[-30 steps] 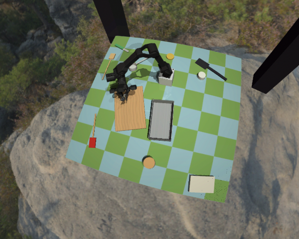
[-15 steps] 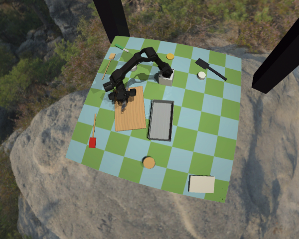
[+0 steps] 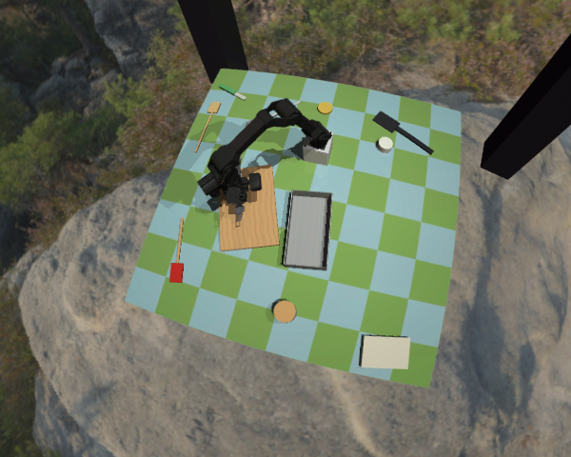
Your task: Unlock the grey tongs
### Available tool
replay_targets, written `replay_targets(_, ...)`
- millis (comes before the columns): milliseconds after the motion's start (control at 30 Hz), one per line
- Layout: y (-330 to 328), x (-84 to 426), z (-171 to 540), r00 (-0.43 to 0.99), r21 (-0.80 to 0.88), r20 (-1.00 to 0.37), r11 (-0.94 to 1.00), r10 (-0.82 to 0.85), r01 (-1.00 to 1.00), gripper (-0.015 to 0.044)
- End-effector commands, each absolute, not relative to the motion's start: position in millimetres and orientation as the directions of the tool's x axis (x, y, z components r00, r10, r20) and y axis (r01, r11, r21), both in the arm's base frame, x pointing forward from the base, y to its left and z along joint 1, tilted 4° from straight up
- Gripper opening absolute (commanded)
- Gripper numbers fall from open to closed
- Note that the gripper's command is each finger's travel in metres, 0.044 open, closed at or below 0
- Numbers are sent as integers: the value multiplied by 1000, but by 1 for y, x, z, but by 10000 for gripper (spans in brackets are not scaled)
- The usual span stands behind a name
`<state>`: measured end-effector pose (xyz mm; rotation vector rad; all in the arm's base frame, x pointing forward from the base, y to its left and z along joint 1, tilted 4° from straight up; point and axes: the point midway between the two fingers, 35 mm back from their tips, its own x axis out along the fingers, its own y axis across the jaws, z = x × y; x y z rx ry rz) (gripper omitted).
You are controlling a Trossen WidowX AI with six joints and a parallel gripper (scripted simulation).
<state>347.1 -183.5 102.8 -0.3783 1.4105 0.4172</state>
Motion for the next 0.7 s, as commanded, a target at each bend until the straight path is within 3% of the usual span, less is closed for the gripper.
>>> replay_targets(0, -185, 347, 109, 91, -25, -996, 872, 22, -489, -150)
replay_targets(667, -186, 351, 90, 91, -26, -996, 872, 22, -489, -150)
